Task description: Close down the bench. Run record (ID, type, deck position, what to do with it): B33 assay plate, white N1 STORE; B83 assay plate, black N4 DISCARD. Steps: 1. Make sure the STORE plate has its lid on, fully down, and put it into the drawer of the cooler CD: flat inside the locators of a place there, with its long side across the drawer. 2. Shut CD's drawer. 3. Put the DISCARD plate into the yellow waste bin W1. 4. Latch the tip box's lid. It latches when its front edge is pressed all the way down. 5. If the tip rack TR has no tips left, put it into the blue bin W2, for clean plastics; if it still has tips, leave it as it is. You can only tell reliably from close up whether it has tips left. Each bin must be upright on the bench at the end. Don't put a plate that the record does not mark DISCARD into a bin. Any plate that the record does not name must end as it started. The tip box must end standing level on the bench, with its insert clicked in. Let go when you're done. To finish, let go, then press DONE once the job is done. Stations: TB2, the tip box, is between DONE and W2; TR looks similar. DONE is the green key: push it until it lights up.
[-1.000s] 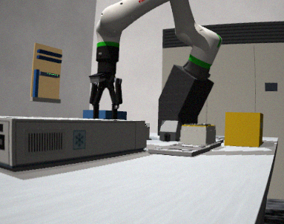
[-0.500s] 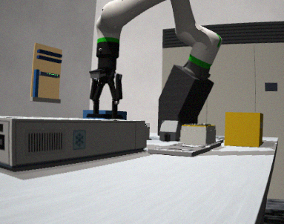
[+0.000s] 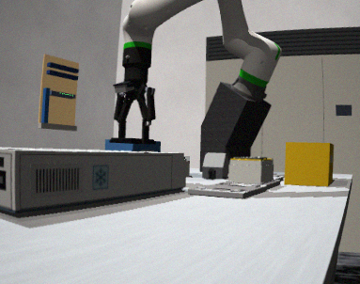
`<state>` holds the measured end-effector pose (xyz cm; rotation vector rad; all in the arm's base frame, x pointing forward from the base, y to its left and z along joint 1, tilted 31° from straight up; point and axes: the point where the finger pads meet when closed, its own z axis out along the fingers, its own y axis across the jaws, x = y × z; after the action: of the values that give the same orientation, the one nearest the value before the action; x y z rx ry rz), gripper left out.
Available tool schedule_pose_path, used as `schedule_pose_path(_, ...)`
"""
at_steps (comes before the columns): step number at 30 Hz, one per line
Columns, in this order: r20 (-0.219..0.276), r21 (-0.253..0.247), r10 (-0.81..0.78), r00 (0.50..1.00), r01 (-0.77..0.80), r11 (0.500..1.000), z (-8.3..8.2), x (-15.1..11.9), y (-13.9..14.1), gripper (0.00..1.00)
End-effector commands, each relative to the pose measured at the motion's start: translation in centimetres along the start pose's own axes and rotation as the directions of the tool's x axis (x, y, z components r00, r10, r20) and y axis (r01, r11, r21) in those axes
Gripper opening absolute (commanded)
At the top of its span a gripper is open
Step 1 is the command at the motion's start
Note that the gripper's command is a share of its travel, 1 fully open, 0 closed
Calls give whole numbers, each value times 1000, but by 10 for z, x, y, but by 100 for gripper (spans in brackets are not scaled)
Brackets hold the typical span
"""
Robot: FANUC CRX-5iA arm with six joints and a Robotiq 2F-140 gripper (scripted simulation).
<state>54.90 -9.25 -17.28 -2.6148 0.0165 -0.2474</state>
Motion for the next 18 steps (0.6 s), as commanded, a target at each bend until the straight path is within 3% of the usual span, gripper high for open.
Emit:
schedule_pose_path(1, -1, -1, 0, 1000, 0, 1000, -3, 1, 0, 10)
schedule_pose_path(18, -1, -1, 0, 1000, 0, 1000, -23, 1, 0, 10)
